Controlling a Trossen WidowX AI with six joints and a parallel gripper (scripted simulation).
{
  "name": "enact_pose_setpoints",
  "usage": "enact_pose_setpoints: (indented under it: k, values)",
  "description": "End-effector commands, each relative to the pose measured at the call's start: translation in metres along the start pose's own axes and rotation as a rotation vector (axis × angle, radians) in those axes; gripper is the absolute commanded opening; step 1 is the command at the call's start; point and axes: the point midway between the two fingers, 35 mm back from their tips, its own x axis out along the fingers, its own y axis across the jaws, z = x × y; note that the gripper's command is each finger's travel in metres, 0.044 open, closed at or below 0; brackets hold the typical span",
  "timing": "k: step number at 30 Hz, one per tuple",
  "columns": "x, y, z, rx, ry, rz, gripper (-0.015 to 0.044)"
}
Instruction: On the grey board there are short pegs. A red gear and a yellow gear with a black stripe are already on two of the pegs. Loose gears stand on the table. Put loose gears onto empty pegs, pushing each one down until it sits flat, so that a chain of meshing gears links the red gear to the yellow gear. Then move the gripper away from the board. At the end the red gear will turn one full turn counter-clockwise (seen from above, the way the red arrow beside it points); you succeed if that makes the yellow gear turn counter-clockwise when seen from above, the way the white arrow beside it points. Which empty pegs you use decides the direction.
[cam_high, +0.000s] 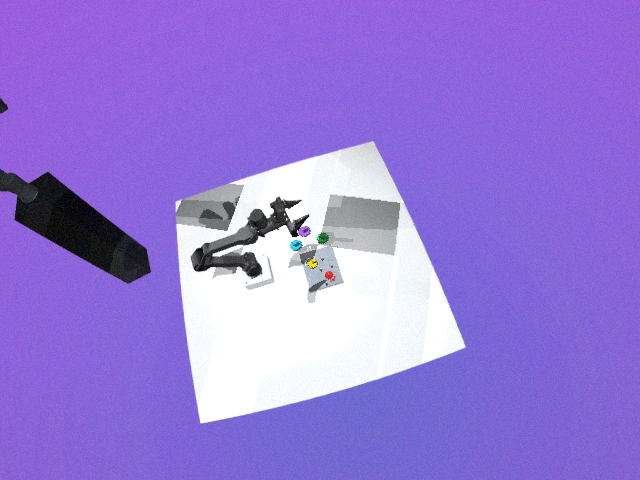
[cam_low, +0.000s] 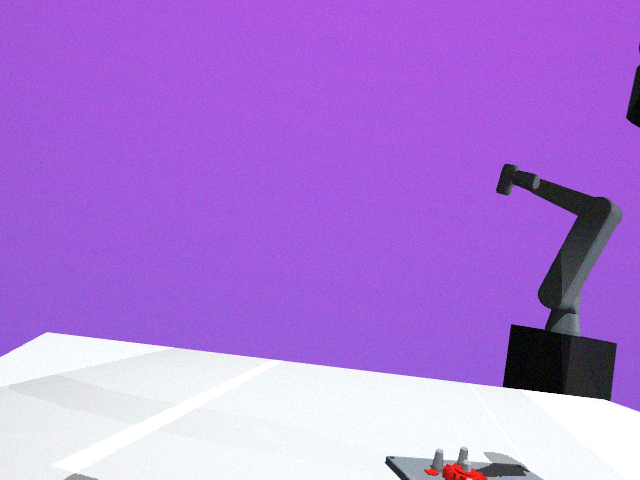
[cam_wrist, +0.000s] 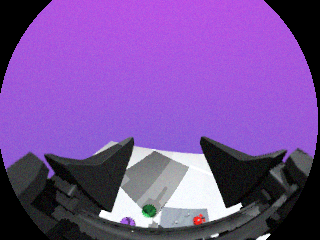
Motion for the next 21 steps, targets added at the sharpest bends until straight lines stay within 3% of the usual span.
enact_pose_setpoints:
  k: [1, 12, 21]
  values:
    - [0.002, 0.0, -0.001, 0.005, 0.01, 0.001, 0.0426]
    - [0.071, 0.024, -0.114, 0.273, 0.649, -0.019, 0.044]
    - [0.078, 0.043, -0.223, 0.444, 1.201, -0.202, 0.044]
